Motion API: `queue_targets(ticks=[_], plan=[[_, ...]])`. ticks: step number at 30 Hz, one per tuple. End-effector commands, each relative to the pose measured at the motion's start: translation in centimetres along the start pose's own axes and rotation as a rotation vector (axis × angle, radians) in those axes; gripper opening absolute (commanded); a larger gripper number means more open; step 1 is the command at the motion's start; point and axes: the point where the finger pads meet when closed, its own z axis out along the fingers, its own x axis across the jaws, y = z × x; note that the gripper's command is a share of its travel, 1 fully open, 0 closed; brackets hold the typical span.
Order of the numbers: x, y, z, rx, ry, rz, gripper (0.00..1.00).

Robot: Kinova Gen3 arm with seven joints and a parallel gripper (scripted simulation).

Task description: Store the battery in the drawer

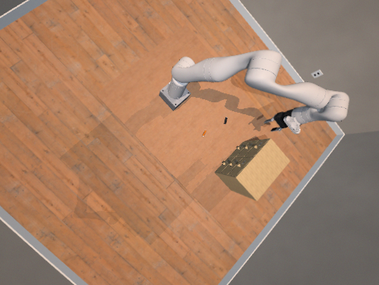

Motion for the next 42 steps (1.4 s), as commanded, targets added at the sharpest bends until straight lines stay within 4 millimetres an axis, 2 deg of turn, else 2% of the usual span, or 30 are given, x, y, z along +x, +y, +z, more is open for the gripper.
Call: queue_targets(ticks=[1, 12, 26, 42], plan=[[0.0, 0.0, -0.1, -0.001, -0.002, 0.001, 1.00], [0.1, -0.4, 0.2, -0.001, -0.002, 0.035, 1.00], [0.7, -2.3, 1.7, -0.001, -0.002, 0.182, 1.00], [2.1, -6.8, 5.4, -0.002, -0.003, 0.542, 1.00]])
